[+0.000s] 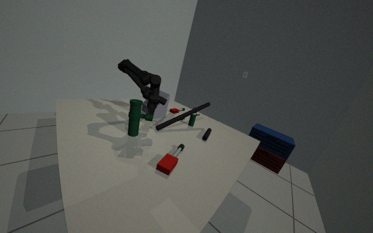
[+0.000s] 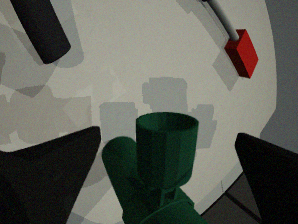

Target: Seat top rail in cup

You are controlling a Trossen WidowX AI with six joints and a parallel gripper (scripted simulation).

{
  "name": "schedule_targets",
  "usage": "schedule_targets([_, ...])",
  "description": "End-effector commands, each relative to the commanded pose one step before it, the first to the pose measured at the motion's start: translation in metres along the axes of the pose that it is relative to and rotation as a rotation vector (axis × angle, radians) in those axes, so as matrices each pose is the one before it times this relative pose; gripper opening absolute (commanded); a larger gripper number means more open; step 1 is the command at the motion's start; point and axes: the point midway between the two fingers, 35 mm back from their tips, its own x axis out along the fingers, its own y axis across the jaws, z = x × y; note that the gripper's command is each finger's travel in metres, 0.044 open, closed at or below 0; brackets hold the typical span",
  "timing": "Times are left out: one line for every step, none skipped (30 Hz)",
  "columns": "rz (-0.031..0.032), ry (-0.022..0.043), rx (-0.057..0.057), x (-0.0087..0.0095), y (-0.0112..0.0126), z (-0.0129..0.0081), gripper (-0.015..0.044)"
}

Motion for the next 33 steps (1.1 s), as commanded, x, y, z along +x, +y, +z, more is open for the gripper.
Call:
schedule_targets([0.00183, -0.00601, -0.0094, 0.00698, 0.00076, 0.00246, 0.044])
schedule_targets([-0.00018, 0.00009, 0.0, 0.00163, -0.00003, -0.00005, 0.044])
schedule_targets([-0.00021, 0.00011, 0.0, 0.00163, -0.00002, -0.00007, 0.044])
schedule_targets([-0.00025, 0.00013, 0.0, 0.00163, -0.00002, -0.00008, 0.044])
schedule_targets([-0.00028, 0.00016, 0.0, 0.00163, -0.00001, -0.0001, 0.044])
schedule_targets([-0.00032, 0.00018, 0.0, 0.00163, -0.00001, -0.00011, 0.044])
schedule_targets([-0.00035, 0.00021, 0.0, 0.00163, 0.0, -0.00012, 0.044])
schedule_targets([-0.00039, 0.00023, -0.0001, 0.00163, 0.00001, -0.00014, 0.044])
schedule_targets([-0.00042, 0.00026, -0.0001, 0.00163, 0.00001, -0.00015, 0.044])
schedule_targets([-0.00045, 0.00028, -0.0001, 0.00163, 0.00002, -0.00017, 0.044])
schedule_targets([-0.00049, 0.00031, -0.0001, 0.00163, 0.00002, -0.00018, 0.044])
schedule_targets([-0.00052, 0.00034, -0.0001, 0.00163, 0.00003, -0.00019, 0.044])
schedule_targets([-0.00055, 0.00036, -0.0001, 0.00163, 0.00003, -0.00021, 0.044])
schedule_targets([-0.00058, 0.00039, -0.0001, 0.00163, 0.00004, -0.00022, 0.044])
schedule_targets([-0.00062, 0.00042, -0.0002, 0.00162, 0.00005, -0.00023, 0.044])
schedule_targets([-0.00065, 0.00044, -0.0002, 0.00162, 0.00005, -0.00025, 0.044])
schedule_targets([-0.00068, 0.00047, -0.0002, 0.00162, 0.00006, -0.00026, 0.044])
schedule_targets([-0.00071, 0.0005, -0.0002, 0.00162, 0.00007, -0.00028, 0.044])
schedule_targets([-0.00074, 0.00053, -0.0002, 0.00162, 0.00007, -0.00029, 0.044])
schedule_targets([-0.00077, 0.00056, -0.0003, 0.00162, 0.00008, -0.0003, 0.044])
schedule_targets([-0.00066, 0.00048, -0.0002, 0.00133, 0.00007, -0.00026, 0.044])
schedule_targets([-0.00041, 0.0003, -0.0001, 0.0008, 0.00005, -0.00016, 0.044])
schedule_targets([-0.00014, 0.0001, 0.0, 0.00027, 0.00002, -0.00005, 0.0414])
schedule_targets([0.0, 0.0, 0.0, 0.0, 0.0, 0.0, 0.0387])
schedule_targets([0.0, 0.0, 0.0, 0.0, 0.0, 0.0, 0.0361])
schedule_targets([0.0, 0.0, 0.0, 0.0, 0.0, 0.0, 0.0335])
schedule_targets([0.0, 0.0, 0.0, 0.0, 0.0, 0.0, 0.0309])
schedule_targets([0.0, 0.0, 0.0, 0.0, 0.0, 0.0, 0.0282])
schedule_targets([0.0, 0.0, 0.0, 0.0, 0.0, 0.0, 0.0256])
schedule_targets([0.0, 0.0, 0.0, 0.0, 0.0, 0.0, 0.023])
schedule_targets([0.0, 0.0, 0.0, 0.0, 0.0, 0.0, 0.0204])
schedule_targets([0.0, 0.0, 0.0, 0.0, 0.0, 0.0, 0.0177])
schedule_targets([0.0, 0.0, 0.0, 0.0, 0.0, 0.0, 0.0151])
